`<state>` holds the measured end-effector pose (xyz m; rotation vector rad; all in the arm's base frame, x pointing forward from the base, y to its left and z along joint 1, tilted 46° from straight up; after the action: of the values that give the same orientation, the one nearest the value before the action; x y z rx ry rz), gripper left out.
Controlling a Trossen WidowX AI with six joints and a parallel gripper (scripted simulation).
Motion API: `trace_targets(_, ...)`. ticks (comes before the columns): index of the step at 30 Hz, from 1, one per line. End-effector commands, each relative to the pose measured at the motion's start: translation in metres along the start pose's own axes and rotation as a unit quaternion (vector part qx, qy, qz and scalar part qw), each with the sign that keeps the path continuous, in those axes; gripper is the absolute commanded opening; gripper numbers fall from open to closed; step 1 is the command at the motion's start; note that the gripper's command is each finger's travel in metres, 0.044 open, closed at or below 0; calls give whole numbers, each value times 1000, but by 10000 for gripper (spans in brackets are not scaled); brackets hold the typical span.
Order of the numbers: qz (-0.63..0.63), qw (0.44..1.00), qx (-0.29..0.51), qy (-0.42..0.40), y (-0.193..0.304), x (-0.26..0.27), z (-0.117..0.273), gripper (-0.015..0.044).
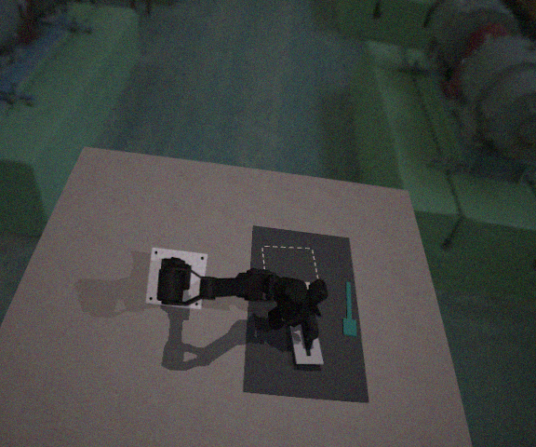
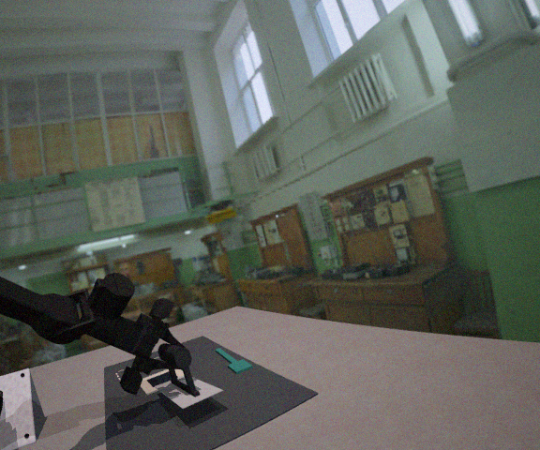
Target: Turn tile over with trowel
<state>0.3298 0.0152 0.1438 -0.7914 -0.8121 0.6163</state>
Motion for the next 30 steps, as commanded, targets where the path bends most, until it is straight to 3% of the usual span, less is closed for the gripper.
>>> trace_targets(1, 3, 1000, 2, -8, 1, -2, -2, 0)
trace_targets(30, 3, 1000, 2, -8, 26, -12, -11, 0)
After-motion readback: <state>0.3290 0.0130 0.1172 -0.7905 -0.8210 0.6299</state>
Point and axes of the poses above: the point midway between the two fingers, 35 mm back from their tips, its own z axis back along the fingers, its own x axis across the jaws, y = z × x, the point moved 8 cm from there along z, back along the fingers, and after that the axes turned 3 degrees about z, right-handed, at the moved point
